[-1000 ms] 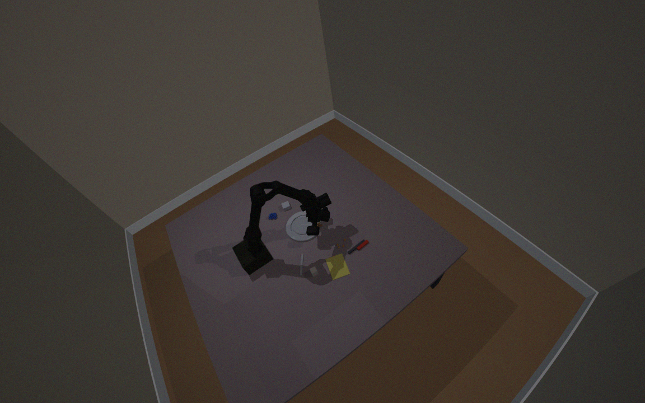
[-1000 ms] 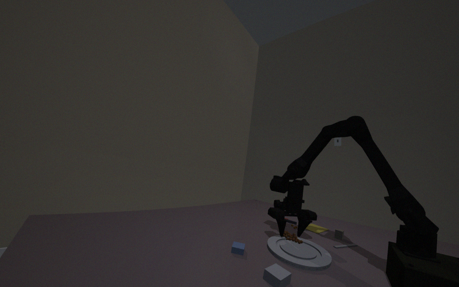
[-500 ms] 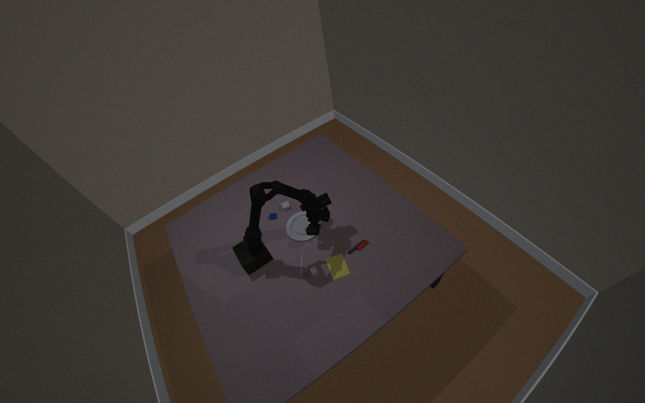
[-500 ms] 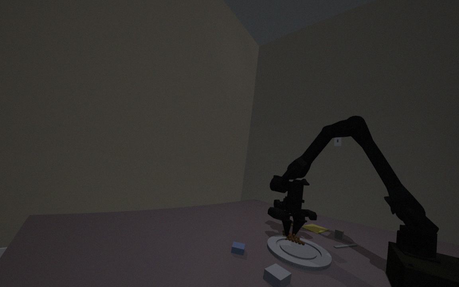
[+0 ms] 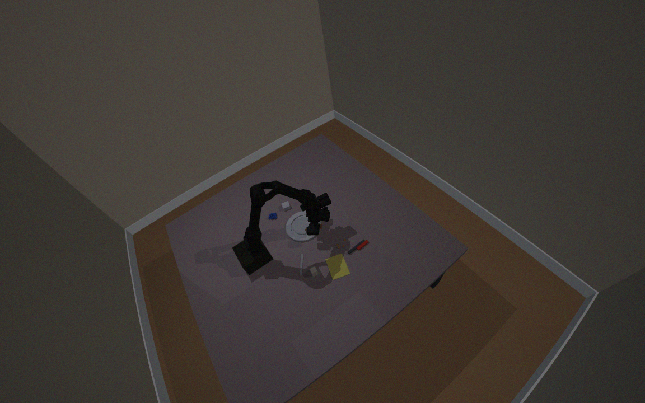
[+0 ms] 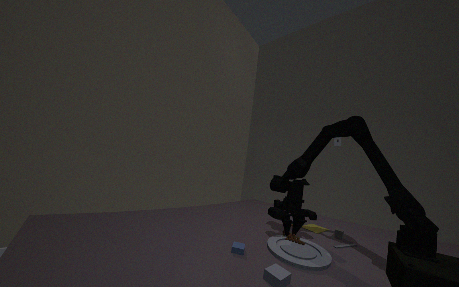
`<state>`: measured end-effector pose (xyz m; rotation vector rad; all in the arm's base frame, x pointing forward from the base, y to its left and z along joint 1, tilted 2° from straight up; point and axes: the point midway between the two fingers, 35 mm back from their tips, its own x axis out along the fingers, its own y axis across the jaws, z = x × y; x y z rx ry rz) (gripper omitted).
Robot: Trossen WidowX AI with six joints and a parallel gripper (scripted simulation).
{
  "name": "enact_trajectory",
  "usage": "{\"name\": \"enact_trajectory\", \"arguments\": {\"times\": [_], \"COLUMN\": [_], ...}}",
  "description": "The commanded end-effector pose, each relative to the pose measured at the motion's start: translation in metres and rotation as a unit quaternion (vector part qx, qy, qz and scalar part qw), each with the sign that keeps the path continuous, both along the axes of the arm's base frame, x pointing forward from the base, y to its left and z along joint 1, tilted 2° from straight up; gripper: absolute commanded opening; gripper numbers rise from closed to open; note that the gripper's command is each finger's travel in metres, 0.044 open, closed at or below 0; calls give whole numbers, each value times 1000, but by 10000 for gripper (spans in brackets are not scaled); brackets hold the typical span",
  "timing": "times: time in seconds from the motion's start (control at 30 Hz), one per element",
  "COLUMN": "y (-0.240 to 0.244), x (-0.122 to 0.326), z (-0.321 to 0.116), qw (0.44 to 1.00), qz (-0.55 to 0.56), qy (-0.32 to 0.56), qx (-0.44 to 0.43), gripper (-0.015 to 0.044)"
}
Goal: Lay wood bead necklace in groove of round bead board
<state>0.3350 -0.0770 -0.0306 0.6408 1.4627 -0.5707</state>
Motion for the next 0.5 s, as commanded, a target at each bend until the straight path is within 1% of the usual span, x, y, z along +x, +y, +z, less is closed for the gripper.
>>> {"name": "enact_trajectory", "arguments": {"times": [0.0, 0.23, 0.47], "y": [0, -1, 7], "x": [0, -1, -3], "z": [0, 15, 15], "qw": [1000, 1000, 1000], "qz": [0, -3, -3], "qy": [0, 2, 2], "qx": [0, -1, -1], "gripper": [0, 0, 0]}}
